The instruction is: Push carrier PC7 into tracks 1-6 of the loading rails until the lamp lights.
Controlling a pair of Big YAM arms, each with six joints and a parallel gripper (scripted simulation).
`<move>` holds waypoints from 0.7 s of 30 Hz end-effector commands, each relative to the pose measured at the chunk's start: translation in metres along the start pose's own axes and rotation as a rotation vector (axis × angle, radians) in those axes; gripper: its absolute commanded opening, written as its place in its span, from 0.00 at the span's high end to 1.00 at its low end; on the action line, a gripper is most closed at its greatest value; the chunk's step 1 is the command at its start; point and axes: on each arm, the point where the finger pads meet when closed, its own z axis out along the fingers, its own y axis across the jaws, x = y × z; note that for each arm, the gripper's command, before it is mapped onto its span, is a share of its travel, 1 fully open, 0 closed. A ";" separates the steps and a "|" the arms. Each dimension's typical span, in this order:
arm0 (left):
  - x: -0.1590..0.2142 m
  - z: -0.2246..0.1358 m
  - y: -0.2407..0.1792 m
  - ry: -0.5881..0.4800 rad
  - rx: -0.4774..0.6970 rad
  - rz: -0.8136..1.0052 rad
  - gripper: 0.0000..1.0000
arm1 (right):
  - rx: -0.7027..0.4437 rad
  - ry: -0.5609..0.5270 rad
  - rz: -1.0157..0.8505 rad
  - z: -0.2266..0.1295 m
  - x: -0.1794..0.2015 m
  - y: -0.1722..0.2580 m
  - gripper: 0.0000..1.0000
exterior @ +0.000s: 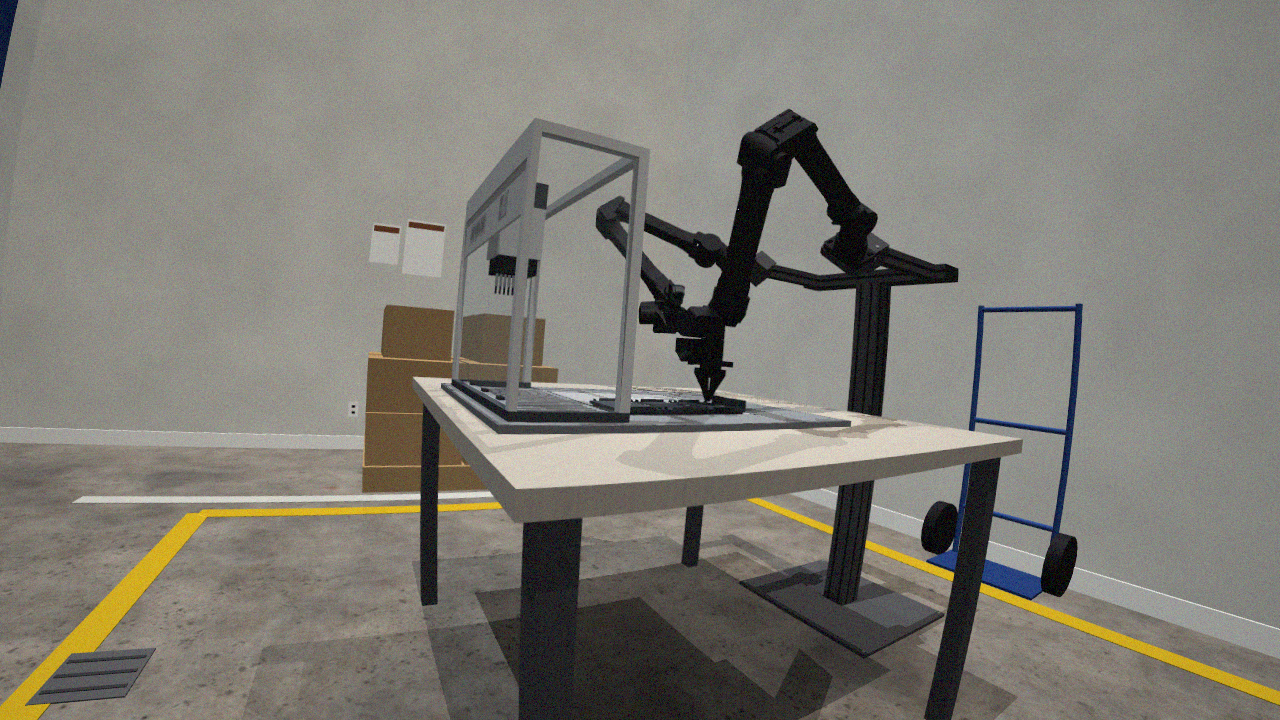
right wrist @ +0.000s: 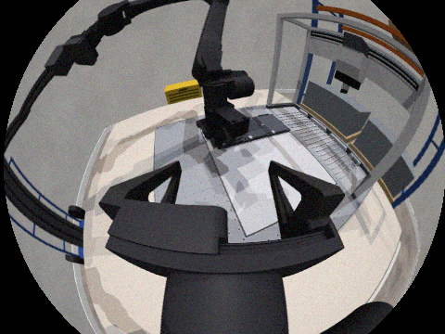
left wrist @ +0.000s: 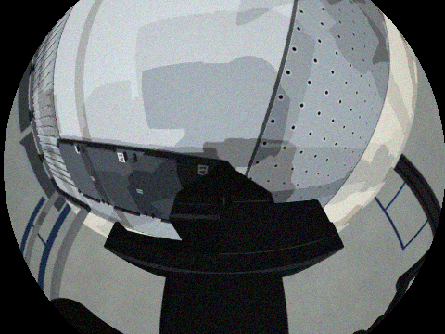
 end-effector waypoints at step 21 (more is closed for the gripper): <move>-0.042 -0.025 -0.013 0.017 0.000 -0.003 1.00 | -0.018 -0.011 -0.005 -0.005 -0.012 0.014 0.00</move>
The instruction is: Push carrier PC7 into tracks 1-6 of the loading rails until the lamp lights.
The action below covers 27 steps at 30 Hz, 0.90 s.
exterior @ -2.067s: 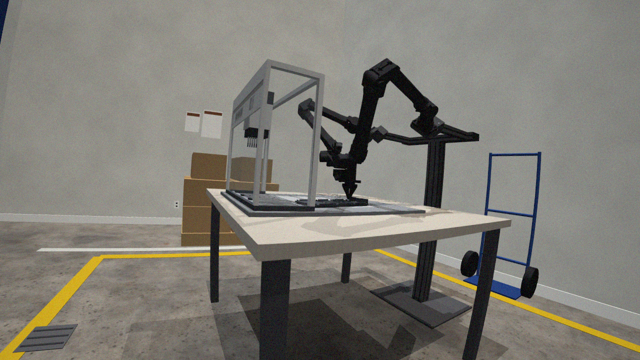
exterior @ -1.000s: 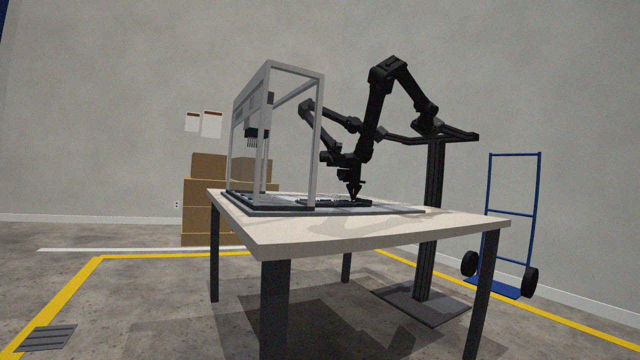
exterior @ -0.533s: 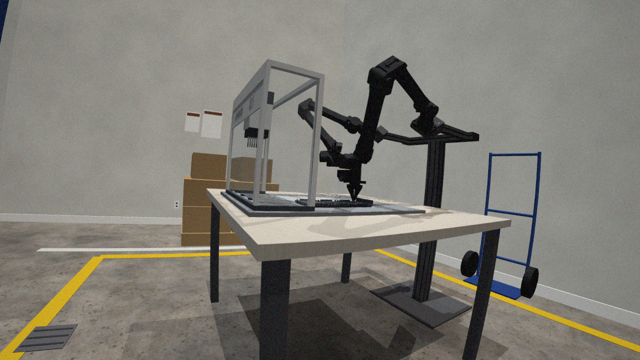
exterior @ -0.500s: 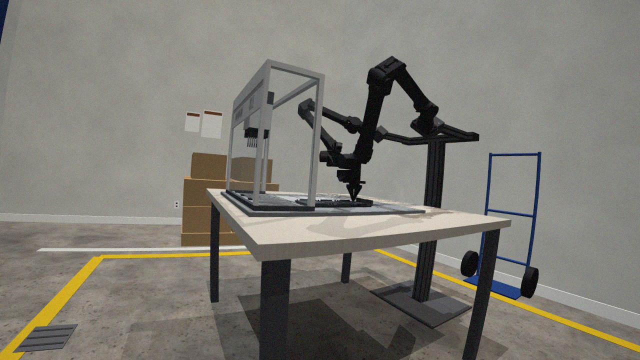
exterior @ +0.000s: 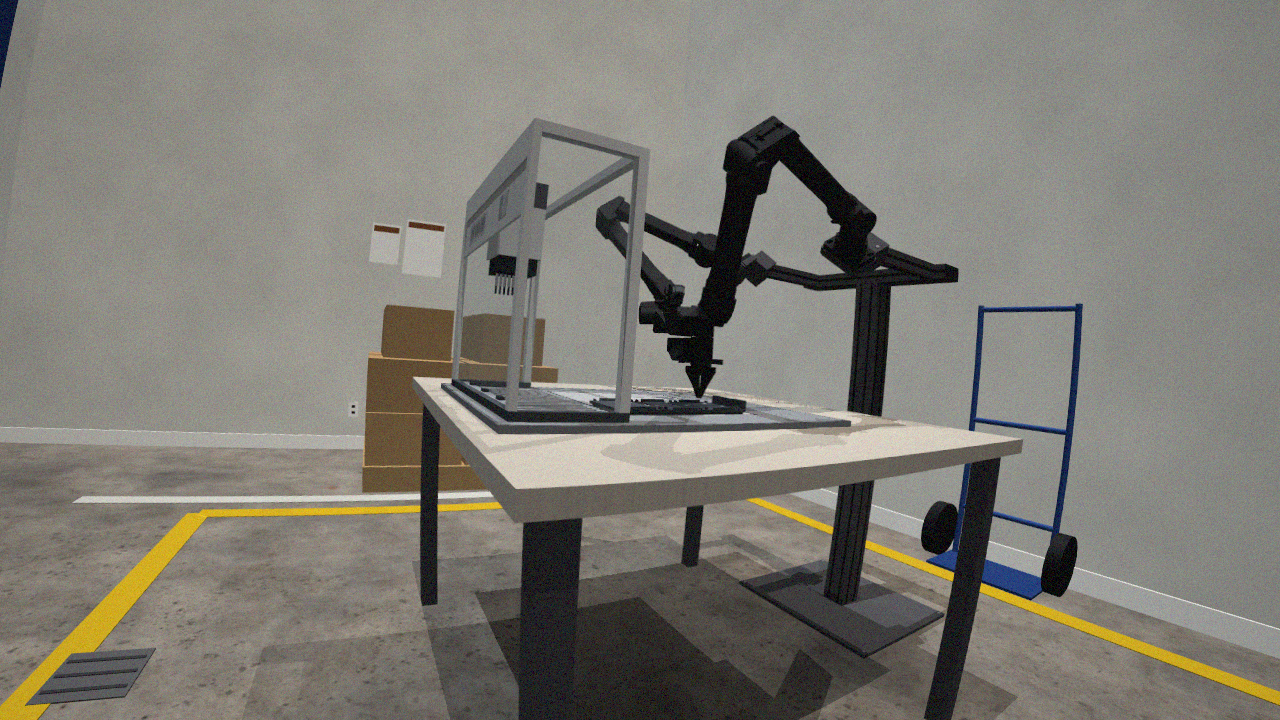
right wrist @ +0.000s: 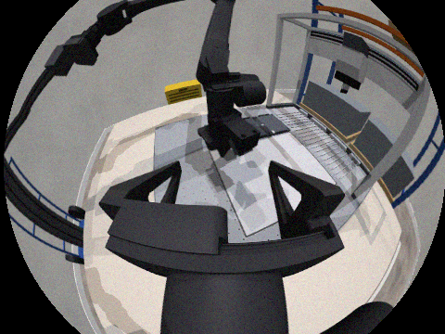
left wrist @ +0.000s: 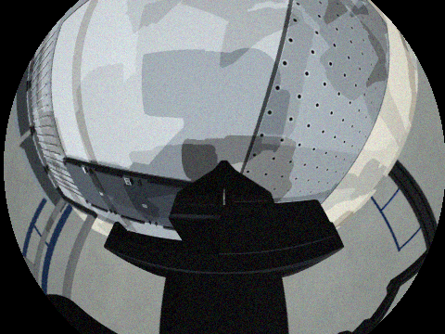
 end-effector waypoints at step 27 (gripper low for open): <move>0.033 -0.056 -0.001 -0.084 0.004 -0.604 1.00 | -0.018 -0.011 -0.005 -0.005 -0.012 0.014 0.00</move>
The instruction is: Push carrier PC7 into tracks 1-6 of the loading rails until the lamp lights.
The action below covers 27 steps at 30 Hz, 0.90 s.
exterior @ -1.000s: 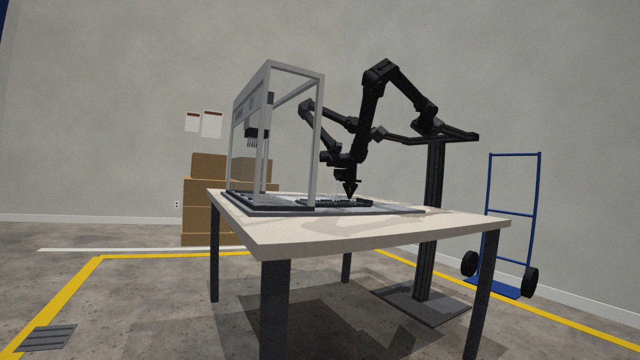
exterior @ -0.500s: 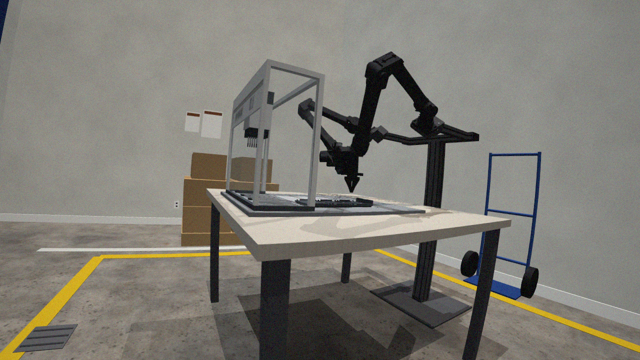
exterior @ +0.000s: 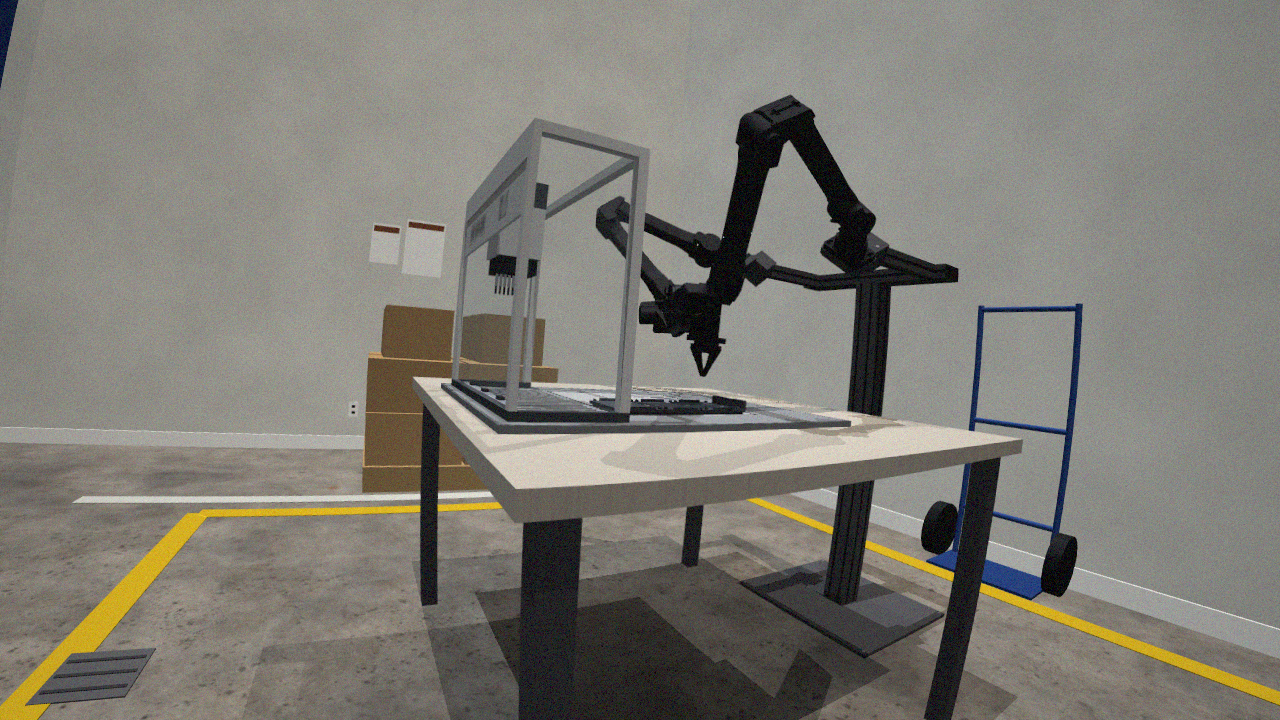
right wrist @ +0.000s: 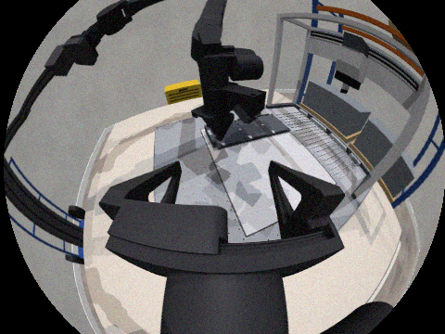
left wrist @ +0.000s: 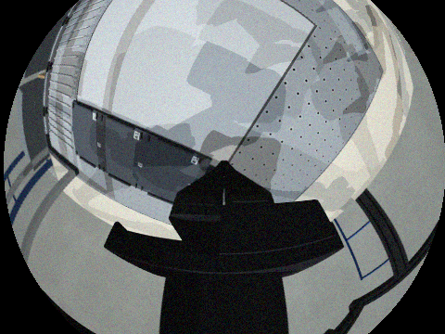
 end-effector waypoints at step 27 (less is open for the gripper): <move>0.063 -0.003 -0.009 -0.169 0.049 -1.244 1.00 | -0.046 -0.022 -0.011 0.008 -0.018 0.016 0.00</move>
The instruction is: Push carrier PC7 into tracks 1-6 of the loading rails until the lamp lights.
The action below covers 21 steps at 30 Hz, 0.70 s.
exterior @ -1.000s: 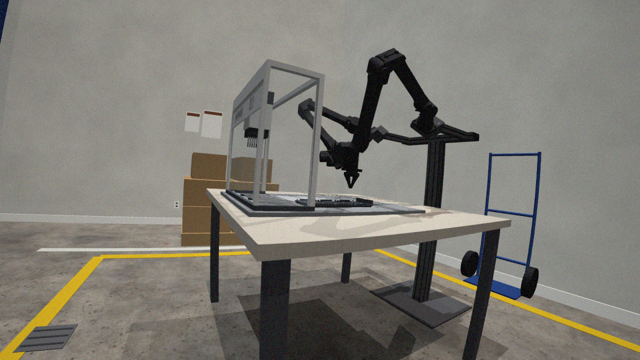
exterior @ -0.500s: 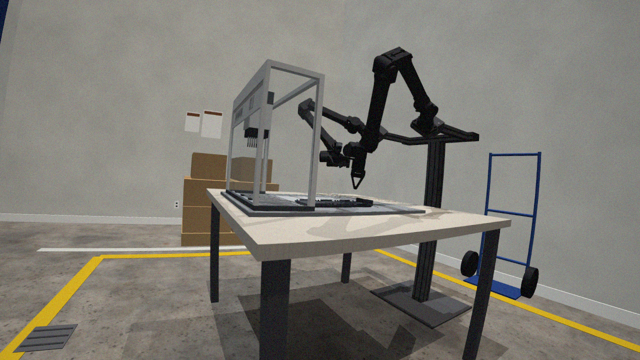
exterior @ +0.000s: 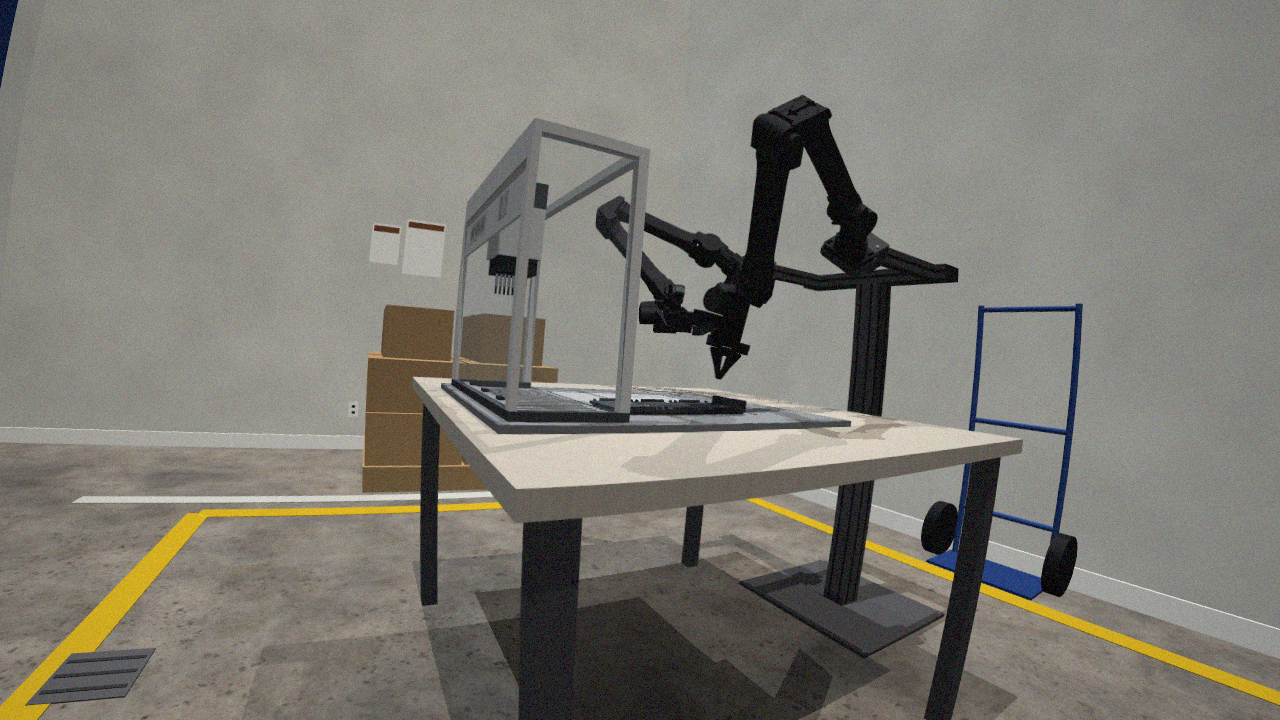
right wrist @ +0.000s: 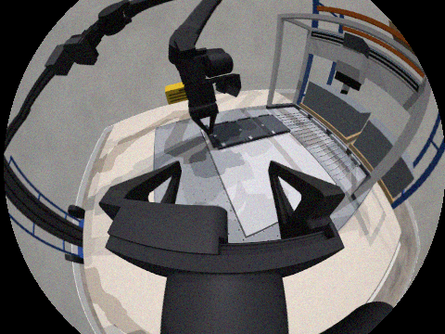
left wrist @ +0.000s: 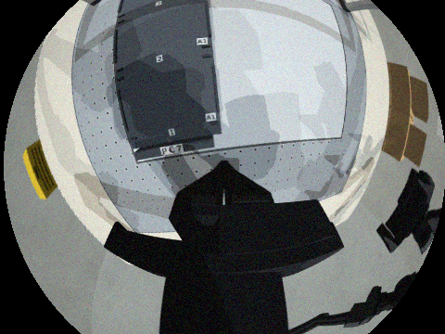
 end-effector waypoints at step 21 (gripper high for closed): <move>0.034 -0.015 0.033 -0.154 0.031 -1.018 1.00 | -0.177 -0.020 -0.038 0.061 -0.045 0.041 0.00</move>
